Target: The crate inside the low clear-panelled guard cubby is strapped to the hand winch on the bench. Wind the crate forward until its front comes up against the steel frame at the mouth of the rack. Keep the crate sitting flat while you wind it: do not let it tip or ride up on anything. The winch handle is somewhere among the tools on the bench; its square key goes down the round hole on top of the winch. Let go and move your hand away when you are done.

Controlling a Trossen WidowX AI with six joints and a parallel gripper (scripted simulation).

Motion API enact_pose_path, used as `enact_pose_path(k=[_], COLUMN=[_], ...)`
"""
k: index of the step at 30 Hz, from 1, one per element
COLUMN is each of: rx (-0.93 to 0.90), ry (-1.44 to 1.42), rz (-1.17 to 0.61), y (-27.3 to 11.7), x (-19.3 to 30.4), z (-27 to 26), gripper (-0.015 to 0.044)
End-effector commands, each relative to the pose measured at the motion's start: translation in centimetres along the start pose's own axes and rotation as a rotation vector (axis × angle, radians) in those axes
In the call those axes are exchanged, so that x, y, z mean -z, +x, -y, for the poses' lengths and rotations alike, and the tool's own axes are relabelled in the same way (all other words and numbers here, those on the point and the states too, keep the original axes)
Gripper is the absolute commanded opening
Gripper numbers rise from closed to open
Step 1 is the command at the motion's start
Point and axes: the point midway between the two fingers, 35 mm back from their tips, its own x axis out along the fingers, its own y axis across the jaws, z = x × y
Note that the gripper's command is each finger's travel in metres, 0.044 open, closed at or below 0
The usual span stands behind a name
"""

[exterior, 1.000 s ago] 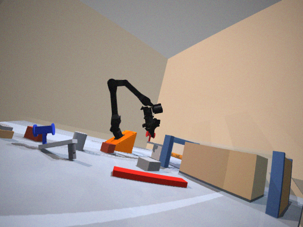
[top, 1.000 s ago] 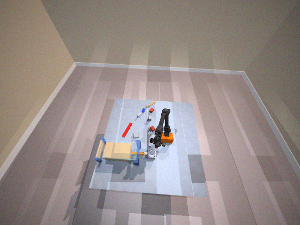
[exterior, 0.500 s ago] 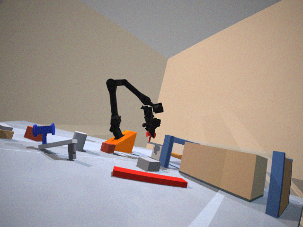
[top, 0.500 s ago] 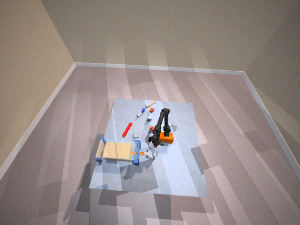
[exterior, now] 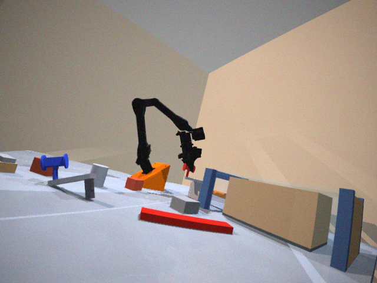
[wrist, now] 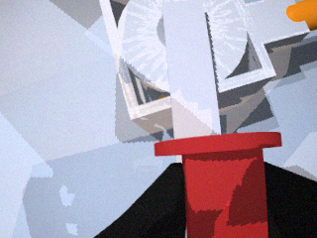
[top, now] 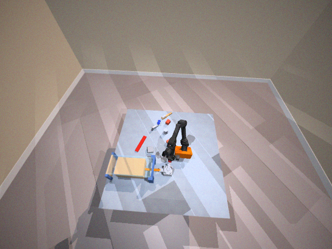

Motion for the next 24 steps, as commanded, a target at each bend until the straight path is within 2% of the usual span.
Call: enact_pose_path(k=[1, 24], rx=[0.037, 0.040], ry=[0.017, 0.018], rz=[-0.013, -0.012], y=[0.3, 0.8], x=[0.1, -1.1], z=[1.8, 5.1], gripper=[0.0000, 0.0000])
